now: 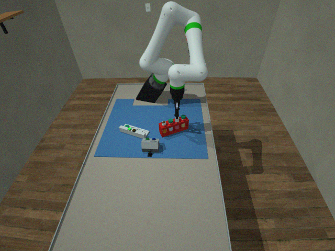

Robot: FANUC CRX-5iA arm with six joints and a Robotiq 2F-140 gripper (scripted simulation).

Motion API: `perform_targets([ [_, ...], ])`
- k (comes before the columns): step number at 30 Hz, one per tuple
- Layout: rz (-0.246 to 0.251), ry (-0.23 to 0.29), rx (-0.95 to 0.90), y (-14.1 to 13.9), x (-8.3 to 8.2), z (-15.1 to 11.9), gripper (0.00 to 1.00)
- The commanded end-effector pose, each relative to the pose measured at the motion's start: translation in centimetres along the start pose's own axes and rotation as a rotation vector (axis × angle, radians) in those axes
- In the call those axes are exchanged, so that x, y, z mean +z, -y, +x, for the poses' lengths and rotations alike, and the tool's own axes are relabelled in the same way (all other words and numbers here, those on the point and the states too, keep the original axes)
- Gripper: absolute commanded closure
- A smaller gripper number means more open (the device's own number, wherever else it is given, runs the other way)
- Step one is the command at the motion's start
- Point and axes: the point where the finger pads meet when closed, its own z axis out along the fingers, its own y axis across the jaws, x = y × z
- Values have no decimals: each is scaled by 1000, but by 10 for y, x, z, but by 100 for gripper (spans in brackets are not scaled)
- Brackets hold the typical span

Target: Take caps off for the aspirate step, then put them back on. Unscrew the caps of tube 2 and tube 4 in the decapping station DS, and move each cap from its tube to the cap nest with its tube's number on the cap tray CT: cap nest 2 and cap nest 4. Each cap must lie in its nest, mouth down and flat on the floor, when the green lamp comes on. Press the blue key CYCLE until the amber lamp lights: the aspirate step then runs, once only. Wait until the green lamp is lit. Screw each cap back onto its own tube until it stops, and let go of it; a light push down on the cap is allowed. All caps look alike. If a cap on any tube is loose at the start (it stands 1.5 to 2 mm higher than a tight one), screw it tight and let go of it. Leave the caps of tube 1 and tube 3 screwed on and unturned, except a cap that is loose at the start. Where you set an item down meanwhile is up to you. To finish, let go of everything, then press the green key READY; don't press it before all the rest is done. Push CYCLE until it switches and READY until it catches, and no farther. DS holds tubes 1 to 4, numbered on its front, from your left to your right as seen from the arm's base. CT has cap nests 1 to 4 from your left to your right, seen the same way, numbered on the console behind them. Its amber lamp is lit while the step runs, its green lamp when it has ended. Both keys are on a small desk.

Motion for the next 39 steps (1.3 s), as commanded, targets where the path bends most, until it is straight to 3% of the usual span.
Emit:
perform_targets([
  [1,0,0,0,0,-2,0,65],
  [15,0,0,0,0,-44,0,65],
  [18,0,0,0,0,-45,0,65],
  [19,0,0,-83,0,-45,8,71],
  [21,0,0,-250,0,-45,25,71],
  [23,0,0,-250,0,-45,25,71],
  [39,0,0,-833,-1,-45,83,71],
])
